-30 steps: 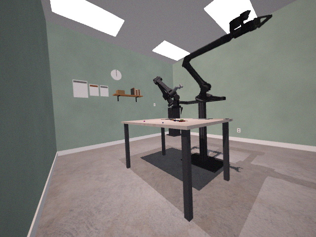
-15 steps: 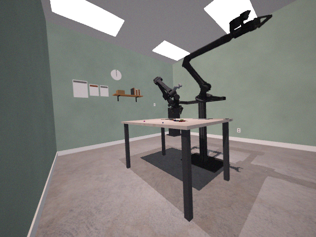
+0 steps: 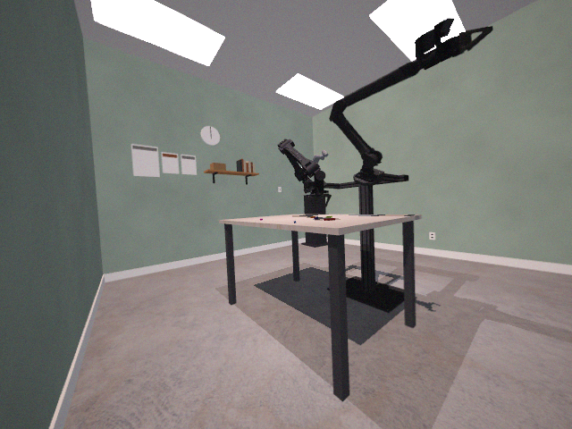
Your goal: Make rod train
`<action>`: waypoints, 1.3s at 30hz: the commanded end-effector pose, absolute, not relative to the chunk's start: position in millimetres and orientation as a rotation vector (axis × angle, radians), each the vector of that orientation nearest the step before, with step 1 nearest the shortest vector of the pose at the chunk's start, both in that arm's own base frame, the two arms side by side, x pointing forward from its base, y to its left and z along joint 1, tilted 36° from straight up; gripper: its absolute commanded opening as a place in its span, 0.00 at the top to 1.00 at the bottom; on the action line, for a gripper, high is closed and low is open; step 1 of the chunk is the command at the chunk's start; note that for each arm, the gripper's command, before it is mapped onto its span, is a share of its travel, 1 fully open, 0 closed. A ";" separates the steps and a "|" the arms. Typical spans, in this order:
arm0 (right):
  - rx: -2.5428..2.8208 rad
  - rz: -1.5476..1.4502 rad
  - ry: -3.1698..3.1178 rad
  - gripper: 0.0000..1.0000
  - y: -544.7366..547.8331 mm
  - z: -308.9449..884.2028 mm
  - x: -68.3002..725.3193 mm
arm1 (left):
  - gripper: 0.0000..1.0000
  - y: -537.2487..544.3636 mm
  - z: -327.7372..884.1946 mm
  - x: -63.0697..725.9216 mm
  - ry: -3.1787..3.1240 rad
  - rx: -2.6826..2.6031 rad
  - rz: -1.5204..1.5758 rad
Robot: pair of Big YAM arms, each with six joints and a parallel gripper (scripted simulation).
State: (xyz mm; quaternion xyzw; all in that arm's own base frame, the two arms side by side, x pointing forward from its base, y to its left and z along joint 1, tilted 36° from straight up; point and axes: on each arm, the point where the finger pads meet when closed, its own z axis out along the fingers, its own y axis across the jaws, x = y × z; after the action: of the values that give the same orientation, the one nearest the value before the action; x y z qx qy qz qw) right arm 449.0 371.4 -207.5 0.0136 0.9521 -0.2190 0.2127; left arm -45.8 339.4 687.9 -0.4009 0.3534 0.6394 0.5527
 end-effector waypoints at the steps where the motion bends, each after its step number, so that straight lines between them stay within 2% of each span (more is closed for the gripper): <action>1: 0.264 -0.578 2.612 0.00 369.8 -215.2 463.6 | 0.00 336.1 686.7 -49.9 0.830 -0.964 1.512; 24: 0.913 -0.386 2.394 0.00 382.0 -215.2 475.9 | 0.00 336.1 686.7 -49.9 0.830 -0.964 1.512; 39: 0.968 -0.364 2.367 0.00 383.7 -215.3 477.5 | 0.00 336.1 686.7 -49.9 0.830 -0.964 1.512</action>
State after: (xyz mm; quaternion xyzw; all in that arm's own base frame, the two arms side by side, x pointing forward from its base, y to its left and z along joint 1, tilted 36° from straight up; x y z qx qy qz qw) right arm 463.8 387.1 -207.7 0.3401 0.8892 -0.1364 0.2738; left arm -45.8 339.4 687.9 -0.4009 0.3534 0.6394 0.5527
